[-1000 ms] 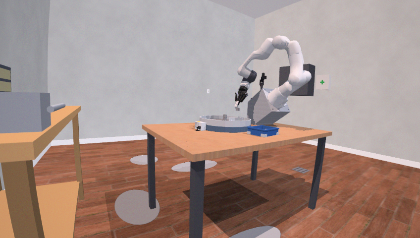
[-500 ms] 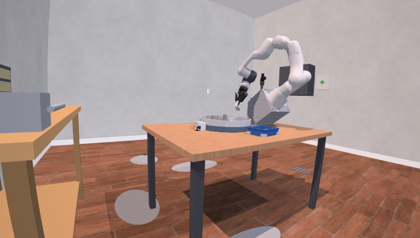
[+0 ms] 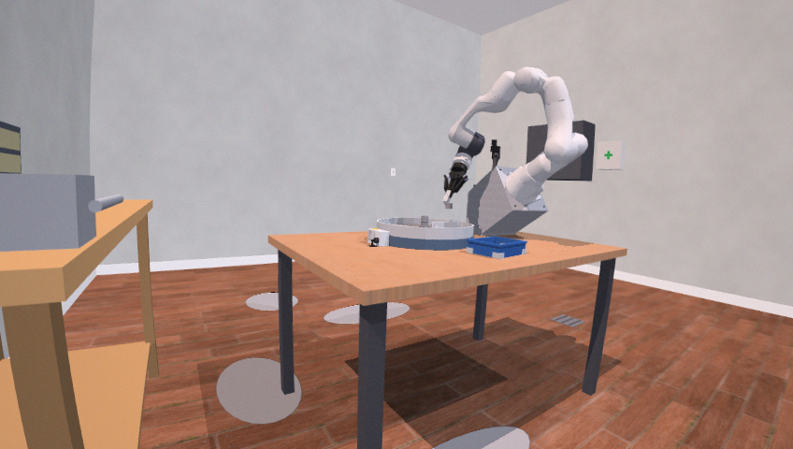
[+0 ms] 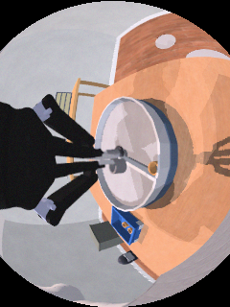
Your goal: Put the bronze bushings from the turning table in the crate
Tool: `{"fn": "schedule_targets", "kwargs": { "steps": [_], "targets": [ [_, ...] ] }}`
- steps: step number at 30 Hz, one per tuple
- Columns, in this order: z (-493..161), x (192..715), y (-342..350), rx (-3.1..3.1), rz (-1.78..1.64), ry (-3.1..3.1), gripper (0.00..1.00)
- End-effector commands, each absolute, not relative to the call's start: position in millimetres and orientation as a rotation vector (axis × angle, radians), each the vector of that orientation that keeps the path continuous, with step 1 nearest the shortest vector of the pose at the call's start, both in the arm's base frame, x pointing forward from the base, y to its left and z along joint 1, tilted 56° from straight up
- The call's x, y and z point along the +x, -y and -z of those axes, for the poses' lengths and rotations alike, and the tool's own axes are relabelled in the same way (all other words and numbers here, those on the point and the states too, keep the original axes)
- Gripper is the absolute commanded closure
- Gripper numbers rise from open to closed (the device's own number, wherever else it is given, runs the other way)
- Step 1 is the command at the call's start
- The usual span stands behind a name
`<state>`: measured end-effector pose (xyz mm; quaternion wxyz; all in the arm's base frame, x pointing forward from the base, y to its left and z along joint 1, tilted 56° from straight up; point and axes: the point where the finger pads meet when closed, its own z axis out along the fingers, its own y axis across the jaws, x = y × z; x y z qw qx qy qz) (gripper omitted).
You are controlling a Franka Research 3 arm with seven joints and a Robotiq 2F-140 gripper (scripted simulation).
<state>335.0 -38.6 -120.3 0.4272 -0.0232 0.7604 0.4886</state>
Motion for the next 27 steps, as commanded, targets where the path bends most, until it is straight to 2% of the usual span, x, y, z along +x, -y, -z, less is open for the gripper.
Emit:
{"fn": "schedule_targets", "kwargs": {
  "steps": [1,8,22,27],
  "targets": [
    [119,333,38,-0.056,-1.227,-1.901,1.0],
    [116,348,37,-0.056,-1.227,-1.901,1.0],
    [91,471,31,-0.056,-1.227,-1.901,1.0],
    [87,486,30,-0.056,-1.227,-1.901,1.0]
  ]
}}
